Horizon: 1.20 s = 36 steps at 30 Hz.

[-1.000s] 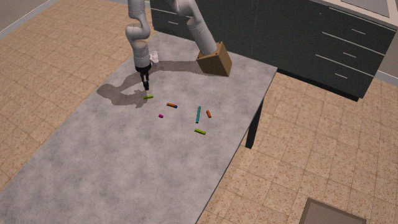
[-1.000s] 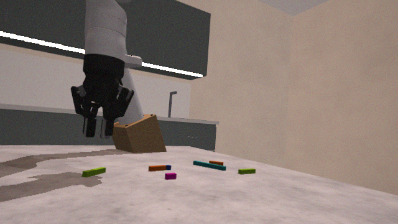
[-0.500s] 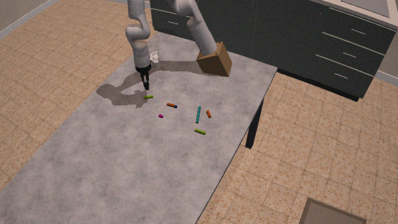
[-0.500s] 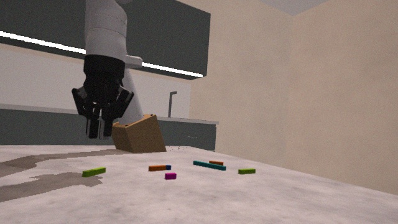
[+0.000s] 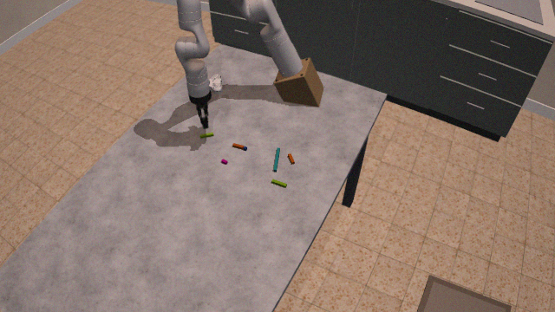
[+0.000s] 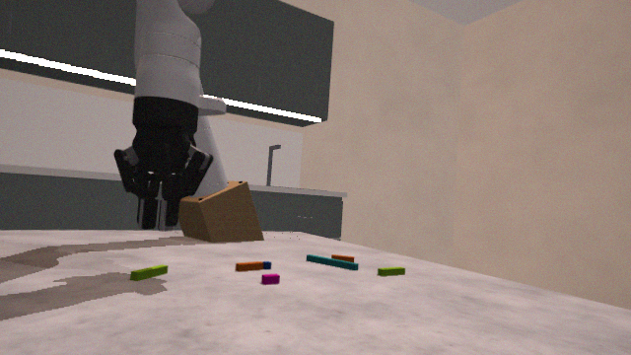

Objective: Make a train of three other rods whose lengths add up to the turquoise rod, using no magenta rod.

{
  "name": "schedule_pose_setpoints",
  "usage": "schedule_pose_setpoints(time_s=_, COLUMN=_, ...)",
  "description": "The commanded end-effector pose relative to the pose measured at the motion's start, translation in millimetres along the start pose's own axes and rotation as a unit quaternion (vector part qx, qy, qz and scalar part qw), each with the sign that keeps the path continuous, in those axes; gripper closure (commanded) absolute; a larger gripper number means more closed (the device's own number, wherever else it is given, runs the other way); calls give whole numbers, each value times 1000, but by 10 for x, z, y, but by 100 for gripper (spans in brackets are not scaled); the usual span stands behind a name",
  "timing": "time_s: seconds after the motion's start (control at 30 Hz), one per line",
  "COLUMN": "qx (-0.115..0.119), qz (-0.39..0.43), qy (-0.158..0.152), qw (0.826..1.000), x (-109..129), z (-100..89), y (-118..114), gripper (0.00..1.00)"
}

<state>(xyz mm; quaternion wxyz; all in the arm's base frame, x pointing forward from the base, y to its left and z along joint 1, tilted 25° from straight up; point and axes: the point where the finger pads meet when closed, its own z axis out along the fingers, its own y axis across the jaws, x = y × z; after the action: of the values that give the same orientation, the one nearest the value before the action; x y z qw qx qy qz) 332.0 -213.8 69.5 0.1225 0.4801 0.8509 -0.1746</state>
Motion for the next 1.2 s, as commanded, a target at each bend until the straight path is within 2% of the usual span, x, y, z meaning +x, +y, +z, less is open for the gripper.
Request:
schedule_pose_setpoints(time_s=0.0, qx=2, qz=1, qy=-2, qw=1000, x=-31, z=63, y=-9, gripper=76)
schedule_pose_setpoints(time_s=0.7, qx=1, qz=1, qy=-2, qw=1000, x=-40, z=341, y=6, gripper=76)
schedule_pose_setpoints(time_s=1.17, qx=3, qz=1, qy=-1, qw=1000, x=-35, z=396, y=-4, gripper=76)
